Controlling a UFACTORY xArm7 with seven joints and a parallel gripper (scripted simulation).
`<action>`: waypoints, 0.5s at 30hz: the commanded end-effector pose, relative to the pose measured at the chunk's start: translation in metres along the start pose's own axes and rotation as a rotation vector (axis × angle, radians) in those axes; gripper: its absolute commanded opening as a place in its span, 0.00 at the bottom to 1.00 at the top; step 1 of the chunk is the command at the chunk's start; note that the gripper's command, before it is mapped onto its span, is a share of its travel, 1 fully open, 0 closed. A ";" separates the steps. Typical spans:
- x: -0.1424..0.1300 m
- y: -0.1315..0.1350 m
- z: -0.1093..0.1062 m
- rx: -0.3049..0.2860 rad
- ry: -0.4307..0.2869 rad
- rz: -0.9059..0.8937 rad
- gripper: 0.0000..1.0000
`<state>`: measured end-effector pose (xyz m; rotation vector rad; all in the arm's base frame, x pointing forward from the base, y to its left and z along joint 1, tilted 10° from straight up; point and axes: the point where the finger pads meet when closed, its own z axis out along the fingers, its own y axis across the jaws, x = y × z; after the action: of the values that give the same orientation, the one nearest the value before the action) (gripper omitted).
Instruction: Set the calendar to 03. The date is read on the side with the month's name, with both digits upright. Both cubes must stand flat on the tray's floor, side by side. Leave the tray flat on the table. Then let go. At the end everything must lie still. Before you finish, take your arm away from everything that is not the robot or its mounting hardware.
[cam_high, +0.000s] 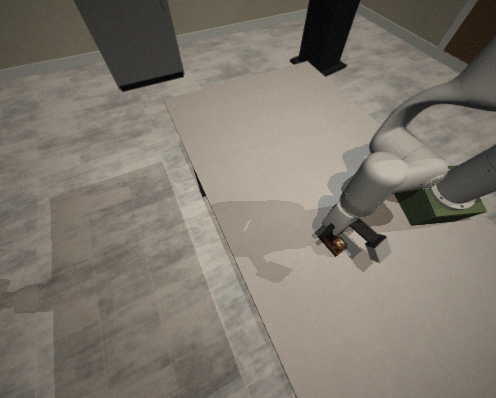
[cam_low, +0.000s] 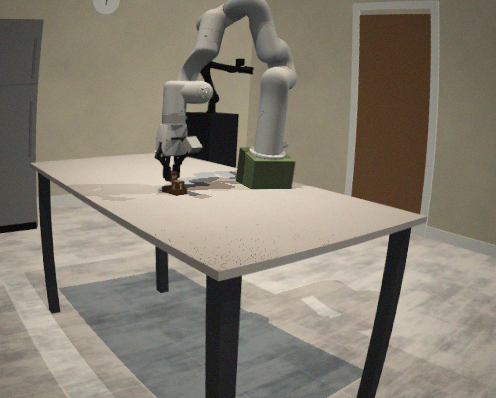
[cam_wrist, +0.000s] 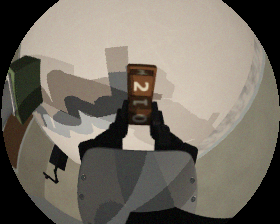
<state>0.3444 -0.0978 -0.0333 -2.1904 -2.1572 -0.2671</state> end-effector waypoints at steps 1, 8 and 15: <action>-0.001 0.001 0.003 -0.002 -0.002 0.000 0.27; -0.001 0.001 0.009 -0.002 -0.002 0.000 0.27; -0.001 0.001 0.012 -0.002 -0.002 0.000 0.27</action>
<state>0.3453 -0.0959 -0.0444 -2.1899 -2.1570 -0.2669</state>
